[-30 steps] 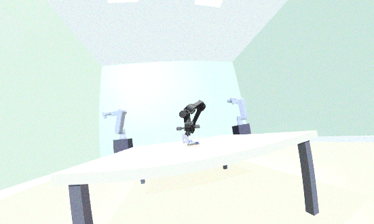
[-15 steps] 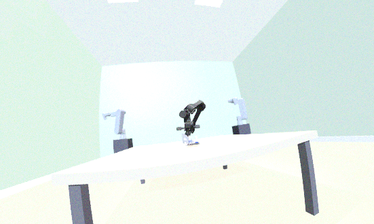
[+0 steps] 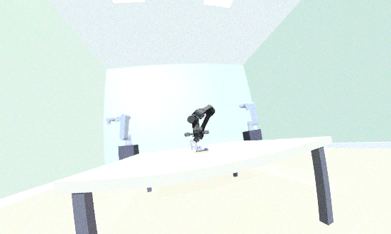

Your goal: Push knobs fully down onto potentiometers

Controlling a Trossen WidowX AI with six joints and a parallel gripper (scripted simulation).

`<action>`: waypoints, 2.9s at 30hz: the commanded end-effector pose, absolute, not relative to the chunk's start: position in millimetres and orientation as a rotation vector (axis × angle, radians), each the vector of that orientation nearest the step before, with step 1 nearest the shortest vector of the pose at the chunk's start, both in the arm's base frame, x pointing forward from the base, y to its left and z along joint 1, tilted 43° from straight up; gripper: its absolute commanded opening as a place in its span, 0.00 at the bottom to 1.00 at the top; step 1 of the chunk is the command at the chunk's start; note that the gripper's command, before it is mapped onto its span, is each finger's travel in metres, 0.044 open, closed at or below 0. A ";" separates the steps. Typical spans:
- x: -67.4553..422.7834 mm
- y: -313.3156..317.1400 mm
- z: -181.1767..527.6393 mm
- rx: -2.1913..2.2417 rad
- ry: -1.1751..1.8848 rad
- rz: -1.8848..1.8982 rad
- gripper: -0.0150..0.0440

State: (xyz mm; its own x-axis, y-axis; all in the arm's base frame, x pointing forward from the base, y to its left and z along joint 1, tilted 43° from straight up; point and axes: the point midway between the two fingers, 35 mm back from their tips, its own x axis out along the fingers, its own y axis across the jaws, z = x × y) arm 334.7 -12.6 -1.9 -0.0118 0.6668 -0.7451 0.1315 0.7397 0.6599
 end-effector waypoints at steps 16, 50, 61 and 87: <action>336.2 -2.0 -10.3 0.659 1.561 0.497 0.25; 337.2 -19.1 8.1 0.658 1.561 0.496 0.25; 335.2 -19.7 10.6 0.666 1.571 0.498 0.48; 383.0 -47.6 32.5 0.656 1.559 0.495 0.25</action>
State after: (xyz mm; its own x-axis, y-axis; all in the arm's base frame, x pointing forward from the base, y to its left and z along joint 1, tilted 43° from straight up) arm 384.0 -56.2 41.9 -0.0128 0.6634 -0.7481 0.1098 0.7446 0.6584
